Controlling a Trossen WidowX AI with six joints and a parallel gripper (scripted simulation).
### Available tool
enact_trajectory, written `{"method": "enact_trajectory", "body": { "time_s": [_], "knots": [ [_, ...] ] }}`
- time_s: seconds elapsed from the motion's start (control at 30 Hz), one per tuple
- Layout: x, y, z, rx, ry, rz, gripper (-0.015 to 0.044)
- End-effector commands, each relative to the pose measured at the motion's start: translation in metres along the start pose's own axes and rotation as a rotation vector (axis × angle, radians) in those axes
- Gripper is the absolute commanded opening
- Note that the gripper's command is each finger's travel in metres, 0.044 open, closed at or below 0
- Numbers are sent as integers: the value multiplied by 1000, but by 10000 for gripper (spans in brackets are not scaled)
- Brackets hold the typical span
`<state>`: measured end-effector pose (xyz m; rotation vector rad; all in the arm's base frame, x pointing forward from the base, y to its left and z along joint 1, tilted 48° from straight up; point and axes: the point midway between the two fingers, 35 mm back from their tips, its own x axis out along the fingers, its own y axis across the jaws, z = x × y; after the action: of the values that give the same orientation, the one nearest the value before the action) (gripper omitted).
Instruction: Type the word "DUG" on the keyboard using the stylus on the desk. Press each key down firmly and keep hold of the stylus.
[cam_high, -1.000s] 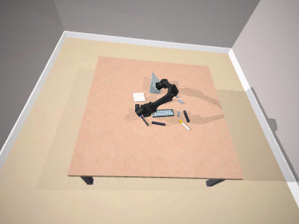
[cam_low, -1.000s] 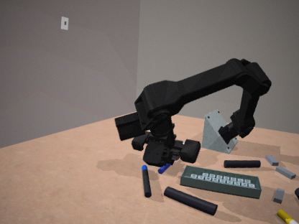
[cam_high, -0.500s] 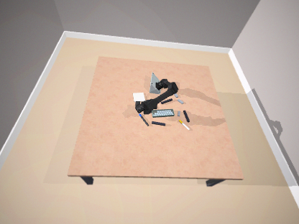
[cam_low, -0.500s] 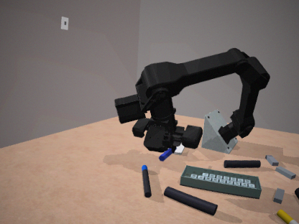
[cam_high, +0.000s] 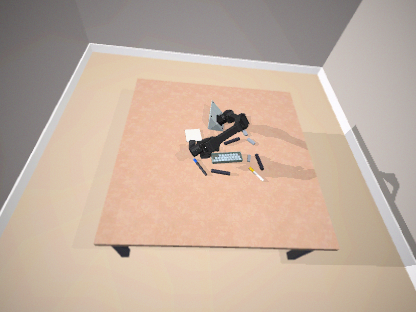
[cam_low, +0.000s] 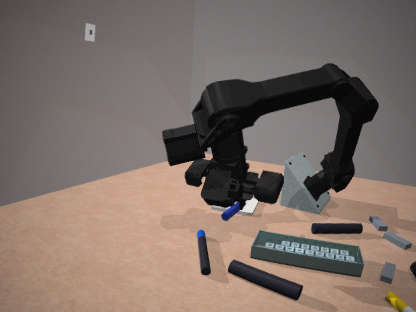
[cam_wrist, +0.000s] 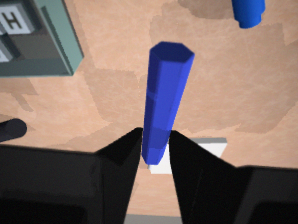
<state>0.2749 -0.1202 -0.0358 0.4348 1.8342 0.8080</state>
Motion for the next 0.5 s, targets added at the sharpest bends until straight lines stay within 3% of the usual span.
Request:
{"method": "enact_trajectory", "body": {
  "time_s": [0.0, 0.47],
  "knots": [
    [-5, 7, 0, 33, -38, -39, 0],
    [-25, 31, -1, 156, -207, -175, 0]
  ]
}}
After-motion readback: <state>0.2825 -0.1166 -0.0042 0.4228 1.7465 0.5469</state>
